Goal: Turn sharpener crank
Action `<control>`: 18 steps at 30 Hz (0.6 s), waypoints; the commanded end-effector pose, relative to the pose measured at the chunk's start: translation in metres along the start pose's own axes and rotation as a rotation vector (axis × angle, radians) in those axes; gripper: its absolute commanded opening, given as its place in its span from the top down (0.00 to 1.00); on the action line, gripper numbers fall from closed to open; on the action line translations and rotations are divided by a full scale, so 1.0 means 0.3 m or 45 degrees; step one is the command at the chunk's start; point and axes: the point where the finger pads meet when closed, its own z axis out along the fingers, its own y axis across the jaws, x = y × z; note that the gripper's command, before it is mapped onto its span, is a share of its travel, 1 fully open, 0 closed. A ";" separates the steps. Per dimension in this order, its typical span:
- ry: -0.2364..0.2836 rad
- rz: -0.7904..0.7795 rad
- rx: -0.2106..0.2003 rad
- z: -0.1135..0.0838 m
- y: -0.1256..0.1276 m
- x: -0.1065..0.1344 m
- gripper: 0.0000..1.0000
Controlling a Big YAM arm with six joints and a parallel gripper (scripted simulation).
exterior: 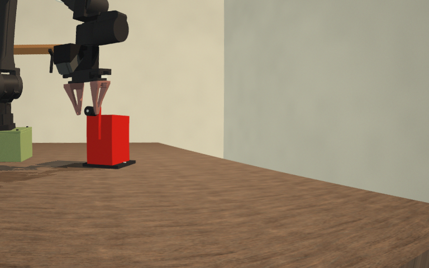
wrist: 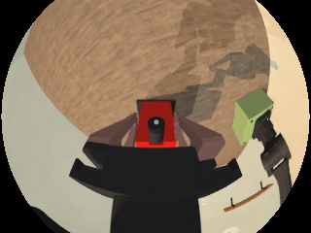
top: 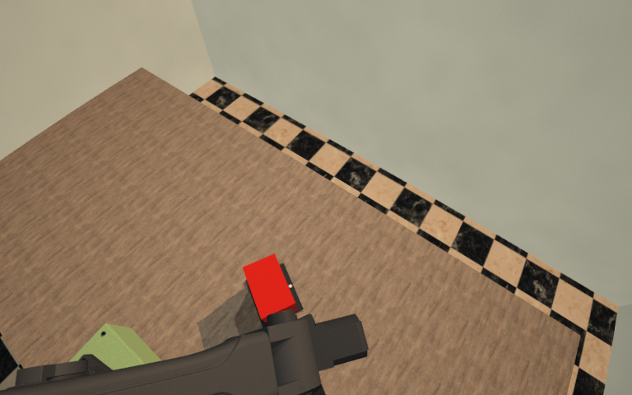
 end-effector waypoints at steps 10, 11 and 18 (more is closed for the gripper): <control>-0.008 -0.002 -0.035 -0.031 0.037 -0.009 0.49; -0.008 -0.002 -0.035 -0.031 0.037 -0.009 0.49; -0.008 -0.002 -0.035 -0.031 0.037 -0.009 0.85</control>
